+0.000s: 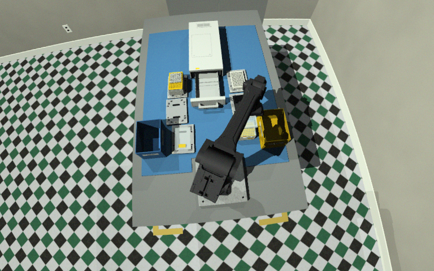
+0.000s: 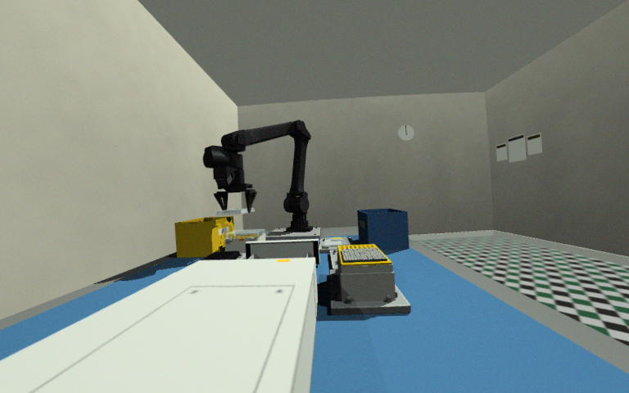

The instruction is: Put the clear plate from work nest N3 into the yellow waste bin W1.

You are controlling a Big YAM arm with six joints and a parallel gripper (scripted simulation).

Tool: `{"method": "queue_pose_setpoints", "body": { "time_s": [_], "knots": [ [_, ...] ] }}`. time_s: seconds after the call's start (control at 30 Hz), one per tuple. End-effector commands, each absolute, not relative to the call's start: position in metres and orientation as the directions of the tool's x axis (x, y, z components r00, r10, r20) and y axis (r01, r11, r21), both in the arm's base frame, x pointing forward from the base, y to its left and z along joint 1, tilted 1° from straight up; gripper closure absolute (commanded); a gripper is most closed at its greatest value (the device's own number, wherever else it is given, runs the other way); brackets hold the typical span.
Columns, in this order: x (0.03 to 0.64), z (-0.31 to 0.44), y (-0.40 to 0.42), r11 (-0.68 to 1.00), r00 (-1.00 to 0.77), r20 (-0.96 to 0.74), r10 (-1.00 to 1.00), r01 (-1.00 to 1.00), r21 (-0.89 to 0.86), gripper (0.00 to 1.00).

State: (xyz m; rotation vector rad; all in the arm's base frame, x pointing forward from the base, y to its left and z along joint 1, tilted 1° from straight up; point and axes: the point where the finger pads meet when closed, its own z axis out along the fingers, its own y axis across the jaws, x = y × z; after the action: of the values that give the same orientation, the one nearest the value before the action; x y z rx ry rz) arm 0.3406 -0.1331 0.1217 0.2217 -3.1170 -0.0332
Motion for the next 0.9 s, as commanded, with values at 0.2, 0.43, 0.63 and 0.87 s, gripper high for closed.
{"method": "queue_pose_setpoints", "body": {
  "time_s": [0.2,0.43,0.63,0.87],
  "knots": [
    [0.358,0.137,-0.172,0.988,-0.988,-0.030,-0.152,-0.152,-0.011,1.00],
    [0.355,0.137,-0.186,0.988,-0.988,-0.030,-0.152,-0.152,-0.012,1.00],
    [0.351,0.136,-0.203,0.988,-0.988,-0.028,-0.152,-0.152,-0.015,1.00],
    [0.346,0.136,-0.222,0.988,-0.988,-0.025,-0.152,-0.152,-0.015,1.00]
  ]
}}
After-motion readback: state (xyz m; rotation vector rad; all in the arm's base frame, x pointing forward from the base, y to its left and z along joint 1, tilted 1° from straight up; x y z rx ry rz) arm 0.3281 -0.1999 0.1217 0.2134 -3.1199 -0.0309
